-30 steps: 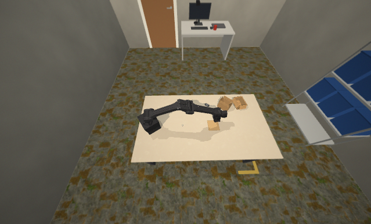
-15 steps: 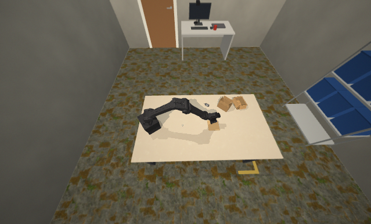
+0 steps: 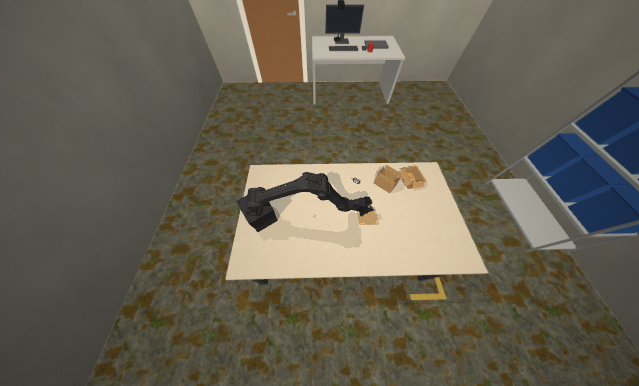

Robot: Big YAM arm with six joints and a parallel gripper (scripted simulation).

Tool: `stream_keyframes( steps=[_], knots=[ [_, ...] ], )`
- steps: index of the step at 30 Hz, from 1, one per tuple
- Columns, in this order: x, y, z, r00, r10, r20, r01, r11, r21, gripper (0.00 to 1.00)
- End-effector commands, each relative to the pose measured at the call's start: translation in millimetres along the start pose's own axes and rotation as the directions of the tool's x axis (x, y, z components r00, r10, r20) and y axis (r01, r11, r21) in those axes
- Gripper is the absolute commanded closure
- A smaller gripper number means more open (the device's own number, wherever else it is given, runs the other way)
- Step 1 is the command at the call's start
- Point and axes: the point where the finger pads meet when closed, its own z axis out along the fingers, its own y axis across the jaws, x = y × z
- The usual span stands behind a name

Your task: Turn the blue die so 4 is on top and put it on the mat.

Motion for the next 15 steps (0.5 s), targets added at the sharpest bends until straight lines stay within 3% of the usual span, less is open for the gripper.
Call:
stream_keyframes(
  steps=[1, 7, 11, 15],
  knots=[
    [16, 3, -1, 1.0, -0.023, -0.005, 0.023, 1.0, -0.002, 0.89],
    [20, 1, 0, 1.0, -0.022, -0.01, 0.022, 1.0, -0.001, 0.89],
    [6, -10, 12, 0.999, -0.014, 0.031, 0.014, 1.0, 0.015, 0.89],
    [18, -9, 18, 1.0, -0.015, 0.028, 0.014, 1.0, 0.014, 0.89]
  ],
)
